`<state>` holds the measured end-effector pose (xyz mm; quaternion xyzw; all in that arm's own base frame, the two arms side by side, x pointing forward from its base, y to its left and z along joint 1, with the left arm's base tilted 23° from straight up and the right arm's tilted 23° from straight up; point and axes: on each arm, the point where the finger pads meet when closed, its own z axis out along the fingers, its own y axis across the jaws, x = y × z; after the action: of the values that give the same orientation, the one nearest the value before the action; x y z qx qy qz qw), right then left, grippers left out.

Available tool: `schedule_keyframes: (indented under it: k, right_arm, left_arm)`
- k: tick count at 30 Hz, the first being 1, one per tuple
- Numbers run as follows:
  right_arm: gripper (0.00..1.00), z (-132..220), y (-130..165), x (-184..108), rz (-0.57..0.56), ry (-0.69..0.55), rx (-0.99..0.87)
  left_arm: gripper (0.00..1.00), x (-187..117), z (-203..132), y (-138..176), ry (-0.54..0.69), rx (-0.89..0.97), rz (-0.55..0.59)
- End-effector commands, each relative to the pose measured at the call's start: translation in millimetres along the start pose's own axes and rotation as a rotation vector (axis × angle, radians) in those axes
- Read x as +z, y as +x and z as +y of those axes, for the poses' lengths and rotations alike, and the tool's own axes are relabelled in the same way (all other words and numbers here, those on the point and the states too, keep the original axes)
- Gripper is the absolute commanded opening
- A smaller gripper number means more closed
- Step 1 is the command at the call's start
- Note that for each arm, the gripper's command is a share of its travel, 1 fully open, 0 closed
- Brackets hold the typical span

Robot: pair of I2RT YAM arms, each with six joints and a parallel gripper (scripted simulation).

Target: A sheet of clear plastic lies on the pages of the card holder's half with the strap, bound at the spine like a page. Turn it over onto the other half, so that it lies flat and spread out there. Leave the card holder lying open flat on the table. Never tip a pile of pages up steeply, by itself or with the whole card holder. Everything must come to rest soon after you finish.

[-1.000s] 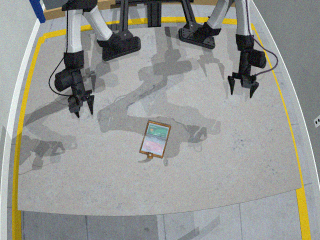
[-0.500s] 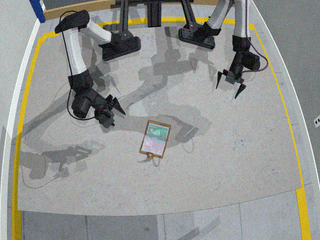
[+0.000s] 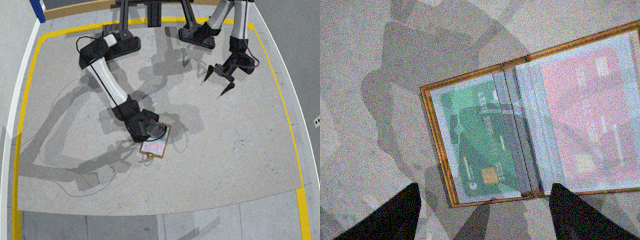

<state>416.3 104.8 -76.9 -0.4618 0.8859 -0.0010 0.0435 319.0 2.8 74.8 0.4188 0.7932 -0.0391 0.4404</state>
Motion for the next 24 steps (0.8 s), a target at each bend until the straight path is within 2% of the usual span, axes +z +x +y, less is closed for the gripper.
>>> schedule_keyframes:
  k: [1, 9, 16, 24]
  right_arm:
    - [0.68, 4, -6, 19, 0.213, 0.086, -0.134]
    - [0.68, 17, -21, 50, 0.352, 0.174, -0.273]
    - [0.68, 18, -29, 61, 0.344, 0.190, -0.293]
    - [0.68, 14, -18, 73, 0.351, 0.171, -0.278]
  left_arm:
    - [1.00, 4, -27, -5, 0.106, 0.022, -0.056]
    - [1.00, 8, -33, 1, 0.131, -0.018, -0.073]
    - [1.00, 10, -32, 5, 0.125, -0.050, -0.074]
    - [1.00, 14, -32, 12, 0.116, -0.096, -0.063]
